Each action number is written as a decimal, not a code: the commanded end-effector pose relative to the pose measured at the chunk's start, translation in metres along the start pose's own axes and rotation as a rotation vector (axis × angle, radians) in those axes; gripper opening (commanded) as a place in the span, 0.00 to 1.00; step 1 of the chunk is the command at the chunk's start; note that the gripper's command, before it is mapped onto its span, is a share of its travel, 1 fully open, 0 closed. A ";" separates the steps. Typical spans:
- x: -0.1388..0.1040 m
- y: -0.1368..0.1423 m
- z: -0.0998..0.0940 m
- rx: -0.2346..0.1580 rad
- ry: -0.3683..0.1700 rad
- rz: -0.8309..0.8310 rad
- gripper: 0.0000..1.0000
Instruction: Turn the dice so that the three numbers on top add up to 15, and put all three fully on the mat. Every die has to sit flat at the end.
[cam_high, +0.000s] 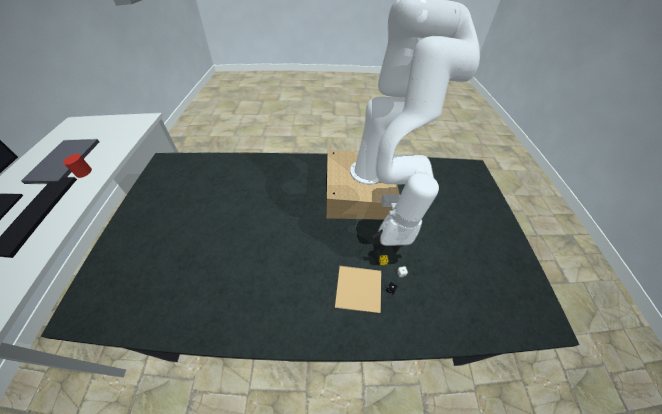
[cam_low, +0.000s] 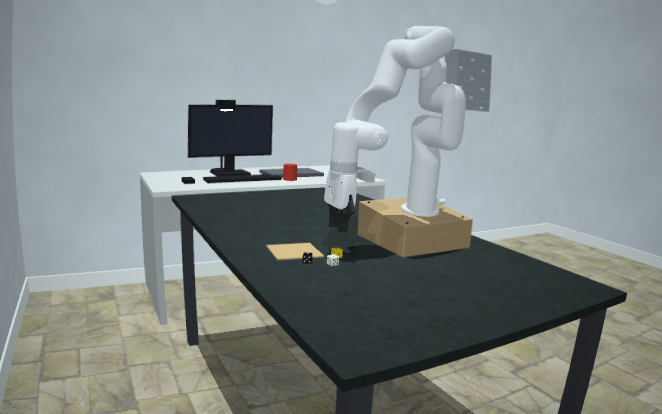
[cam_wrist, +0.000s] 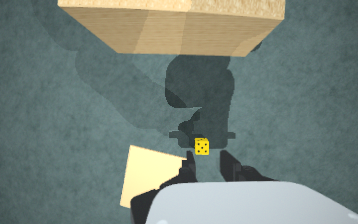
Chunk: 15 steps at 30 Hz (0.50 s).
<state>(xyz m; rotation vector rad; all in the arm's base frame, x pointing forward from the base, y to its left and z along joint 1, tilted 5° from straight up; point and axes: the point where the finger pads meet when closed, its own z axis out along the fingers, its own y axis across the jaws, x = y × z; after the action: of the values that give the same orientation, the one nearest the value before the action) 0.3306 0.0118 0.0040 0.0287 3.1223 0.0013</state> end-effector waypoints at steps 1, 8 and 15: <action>-0.001 0.000 -0.001 0.000 -0.003 0.000 0.42; -0.001 0.000 0.000 0.000 -0.003 0.000 0.42; -0.001 0.000 0.003 0.000 -0.003 0.000 0.42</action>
<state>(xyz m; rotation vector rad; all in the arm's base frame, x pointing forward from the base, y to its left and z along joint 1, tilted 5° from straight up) 0.3304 0.0120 0.0008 0.0287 3.1229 0.0013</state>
